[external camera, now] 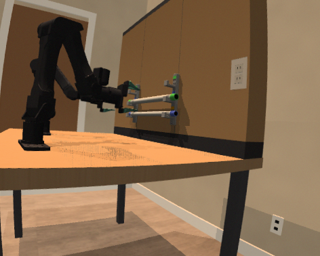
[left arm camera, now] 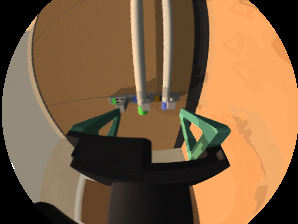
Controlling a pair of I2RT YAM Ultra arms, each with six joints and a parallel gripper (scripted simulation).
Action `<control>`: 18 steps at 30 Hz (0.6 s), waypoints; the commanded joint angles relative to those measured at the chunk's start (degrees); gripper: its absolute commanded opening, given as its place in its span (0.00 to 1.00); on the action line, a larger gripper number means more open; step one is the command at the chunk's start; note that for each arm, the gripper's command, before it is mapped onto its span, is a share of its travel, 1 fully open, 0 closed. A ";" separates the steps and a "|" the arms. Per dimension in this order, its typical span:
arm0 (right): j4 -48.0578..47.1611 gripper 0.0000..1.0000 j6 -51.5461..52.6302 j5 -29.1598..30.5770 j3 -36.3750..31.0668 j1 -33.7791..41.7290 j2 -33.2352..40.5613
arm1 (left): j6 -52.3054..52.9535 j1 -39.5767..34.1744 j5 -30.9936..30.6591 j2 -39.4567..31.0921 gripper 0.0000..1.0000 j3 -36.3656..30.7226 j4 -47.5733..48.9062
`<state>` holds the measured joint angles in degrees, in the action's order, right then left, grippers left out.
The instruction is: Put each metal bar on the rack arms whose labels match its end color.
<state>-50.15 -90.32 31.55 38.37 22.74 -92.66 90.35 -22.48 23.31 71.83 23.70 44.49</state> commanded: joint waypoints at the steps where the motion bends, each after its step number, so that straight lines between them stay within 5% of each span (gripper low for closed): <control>1: -4.05 1.00 0.36 -1.31 2.15 -1.03 -2.24 | -0.49 1.34 -1.31 3.09 1.00 -0.29 6.47; 18: -10.74 1.00 0.32 -4.19 6.28 -3.89 -13.00 | -0.39 4.15 -4.13 18.13 1.00 2.23 19.16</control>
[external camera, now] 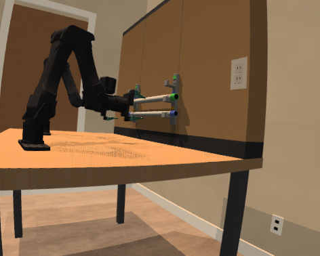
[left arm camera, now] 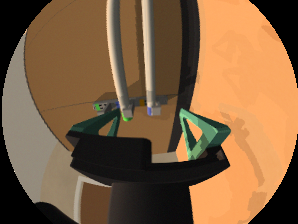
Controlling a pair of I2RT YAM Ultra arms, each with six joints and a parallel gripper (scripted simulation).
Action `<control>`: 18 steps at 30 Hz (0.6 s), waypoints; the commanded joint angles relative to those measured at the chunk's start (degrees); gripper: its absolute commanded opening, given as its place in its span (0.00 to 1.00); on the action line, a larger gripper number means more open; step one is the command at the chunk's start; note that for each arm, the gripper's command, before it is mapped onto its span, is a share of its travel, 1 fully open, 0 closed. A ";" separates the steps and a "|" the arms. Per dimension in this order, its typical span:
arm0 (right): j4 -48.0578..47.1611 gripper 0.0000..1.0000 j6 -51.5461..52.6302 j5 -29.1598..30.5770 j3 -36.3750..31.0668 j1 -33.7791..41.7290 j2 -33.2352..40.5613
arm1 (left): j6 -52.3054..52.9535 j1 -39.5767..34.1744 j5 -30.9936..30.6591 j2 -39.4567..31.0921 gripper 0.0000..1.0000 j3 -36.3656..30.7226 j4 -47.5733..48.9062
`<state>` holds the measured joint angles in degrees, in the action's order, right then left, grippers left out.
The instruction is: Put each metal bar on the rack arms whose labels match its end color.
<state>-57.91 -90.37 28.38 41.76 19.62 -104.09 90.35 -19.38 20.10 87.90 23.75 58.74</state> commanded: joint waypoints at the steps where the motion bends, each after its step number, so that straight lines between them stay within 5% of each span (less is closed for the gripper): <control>1: -3.34 1.00 0.36 -1.19 3.26 -0.95 -2.30 | -0.38 1.21 -1.08 3.02 1.00 2.42 5.63; 10: -6.18 1.00 0.35 -2.67 6.69 -2.42 -8.55 | -0.34 2.56 -2.44 11.29 1.00 5.12 11.24; 18: -6.25 1.00 0.35 -2.69 6.87 -2.43 -8.73 | -0.32 2.58 -2.48 11.84 1.00 5.38 11.81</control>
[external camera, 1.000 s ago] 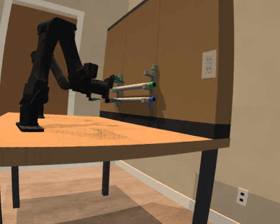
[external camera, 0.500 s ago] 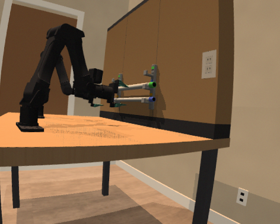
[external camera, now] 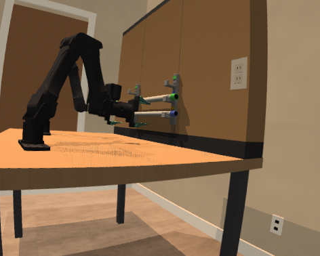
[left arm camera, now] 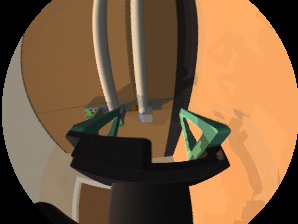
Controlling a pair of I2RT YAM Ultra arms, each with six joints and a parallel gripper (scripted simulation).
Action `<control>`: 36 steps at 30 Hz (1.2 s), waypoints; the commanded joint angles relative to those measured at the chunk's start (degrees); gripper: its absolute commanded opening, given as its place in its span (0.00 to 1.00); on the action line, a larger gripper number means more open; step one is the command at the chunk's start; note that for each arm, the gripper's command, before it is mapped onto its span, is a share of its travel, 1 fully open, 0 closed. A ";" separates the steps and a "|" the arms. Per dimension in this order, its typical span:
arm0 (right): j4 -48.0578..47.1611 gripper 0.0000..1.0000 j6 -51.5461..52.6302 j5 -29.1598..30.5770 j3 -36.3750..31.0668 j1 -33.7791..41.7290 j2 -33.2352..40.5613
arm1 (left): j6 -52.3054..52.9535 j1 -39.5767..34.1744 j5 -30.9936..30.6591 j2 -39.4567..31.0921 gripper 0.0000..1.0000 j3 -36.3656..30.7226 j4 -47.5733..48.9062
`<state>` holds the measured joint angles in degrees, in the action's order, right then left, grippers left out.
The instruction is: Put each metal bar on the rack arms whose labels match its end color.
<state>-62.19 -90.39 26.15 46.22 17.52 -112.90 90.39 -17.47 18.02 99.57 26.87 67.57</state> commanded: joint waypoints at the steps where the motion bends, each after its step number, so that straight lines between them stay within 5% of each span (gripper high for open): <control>1: -1.97 1.00 0.37 -0.46 2.44 -0.33 0.07 | -0.37 0.68 -0.40 0.19 1.00 2.27 2.99; 36: 1.00 1.00 0.34 -0.46 3.03 -0.33 2.53 | -0.33 0.68 -0.40 -3.18 1.00 3.10 -1.05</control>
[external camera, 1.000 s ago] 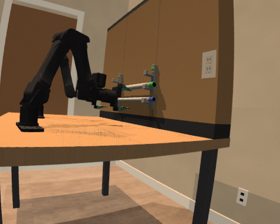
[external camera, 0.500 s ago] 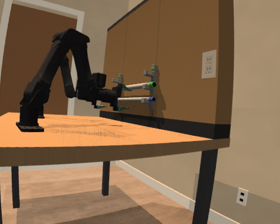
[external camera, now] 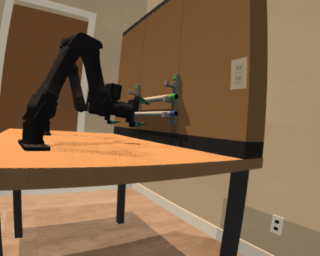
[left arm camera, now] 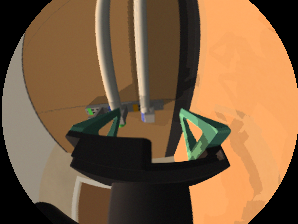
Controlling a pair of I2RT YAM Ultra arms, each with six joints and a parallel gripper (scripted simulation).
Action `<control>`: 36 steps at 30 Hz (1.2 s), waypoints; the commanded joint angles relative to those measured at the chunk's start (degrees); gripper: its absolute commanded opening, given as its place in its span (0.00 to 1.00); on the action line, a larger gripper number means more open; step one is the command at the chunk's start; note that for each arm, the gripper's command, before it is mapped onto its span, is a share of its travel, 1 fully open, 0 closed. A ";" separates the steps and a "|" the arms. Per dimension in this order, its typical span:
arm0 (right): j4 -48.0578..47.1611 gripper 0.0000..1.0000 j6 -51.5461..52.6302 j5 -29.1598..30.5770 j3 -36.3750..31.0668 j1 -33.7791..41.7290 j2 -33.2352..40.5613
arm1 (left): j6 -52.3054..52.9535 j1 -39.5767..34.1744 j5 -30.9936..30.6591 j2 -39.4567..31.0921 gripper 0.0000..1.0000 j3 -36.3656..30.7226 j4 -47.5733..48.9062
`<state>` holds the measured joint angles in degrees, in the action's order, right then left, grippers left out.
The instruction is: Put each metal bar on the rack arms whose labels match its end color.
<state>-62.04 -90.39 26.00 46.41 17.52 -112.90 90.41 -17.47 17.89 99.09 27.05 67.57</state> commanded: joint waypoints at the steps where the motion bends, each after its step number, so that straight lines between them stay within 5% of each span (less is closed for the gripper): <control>1: 1.20 1.00 0.33 -0.31 2.89 -0.33 2.84 | -0.34 0.67 -0.27 -3.12 1.00 3.03 -1.56; 36: 13.56 1.00 0.32 -0.31 7.28 -0.33 10.84 | -0.34 0.67 -0.25 -13.70 1.00 8.55 -17.64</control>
<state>-49.78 -90.43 26.00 50.87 17.52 -104.68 90.45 -17.47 17.89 87.79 32.82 51.88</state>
